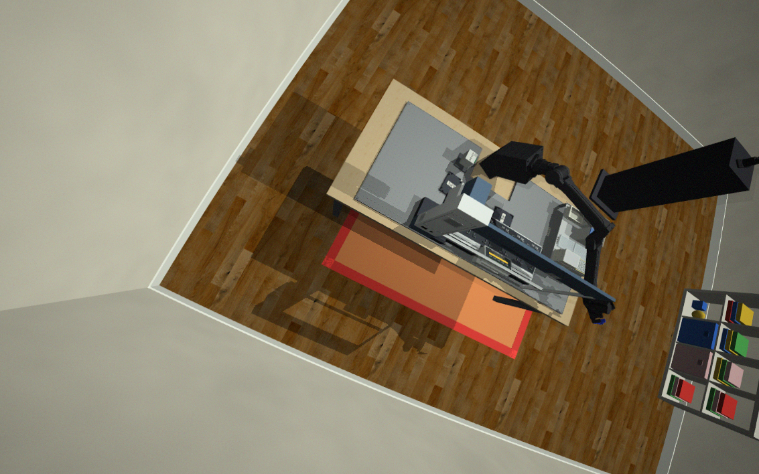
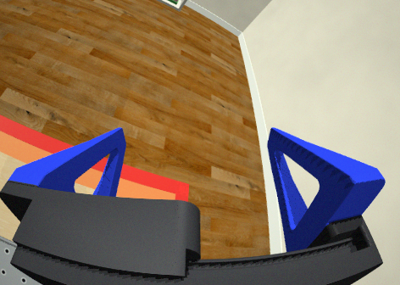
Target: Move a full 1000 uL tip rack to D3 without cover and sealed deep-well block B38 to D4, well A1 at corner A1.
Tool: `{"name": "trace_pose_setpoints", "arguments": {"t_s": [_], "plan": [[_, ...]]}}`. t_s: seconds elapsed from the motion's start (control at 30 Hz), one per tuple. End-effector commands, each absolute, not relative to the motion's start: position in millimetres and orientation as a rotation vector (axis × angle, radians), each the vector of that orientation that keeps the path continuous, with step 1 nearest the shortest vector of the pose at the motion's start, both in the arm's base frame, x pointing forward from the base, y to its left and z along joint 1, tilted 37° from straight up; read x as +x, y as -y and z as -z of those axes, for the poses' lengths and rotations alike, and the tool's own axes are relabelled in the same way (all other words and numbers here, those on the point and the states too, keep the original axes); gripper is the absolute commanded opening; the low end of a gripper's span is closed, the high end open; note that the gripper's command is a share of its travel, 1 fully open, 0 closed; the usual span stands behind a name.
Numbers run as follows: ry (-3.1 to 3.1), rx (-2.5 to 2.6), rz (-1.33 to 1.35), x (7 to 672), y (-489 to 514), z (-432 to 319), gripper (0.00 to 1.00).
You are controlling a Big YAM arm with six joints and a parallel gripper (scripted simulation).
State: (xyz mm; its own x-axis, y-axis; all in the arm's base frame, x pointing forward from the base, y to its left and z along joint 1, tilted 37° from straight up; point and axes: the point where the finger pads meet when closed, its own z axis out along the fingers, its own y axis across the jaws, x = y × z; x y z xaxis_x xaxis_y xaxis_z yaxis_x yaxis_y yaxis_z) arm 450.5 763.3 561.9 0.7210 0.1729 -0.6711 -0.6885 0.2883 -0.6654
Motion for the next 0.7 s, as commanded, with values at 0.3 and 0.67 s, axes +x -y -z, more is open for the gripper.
{"name": "trace_pose_setpoints", "arguments": {"t_s": [0.3, 0.67], "plan": [[-0.519, -1.131, -0.608, 447.9, -757.8, -575.4, 1.00], [-0.555, -1.071, -0.635, 425.1, -727.3, -605.9, 1.00]]}}
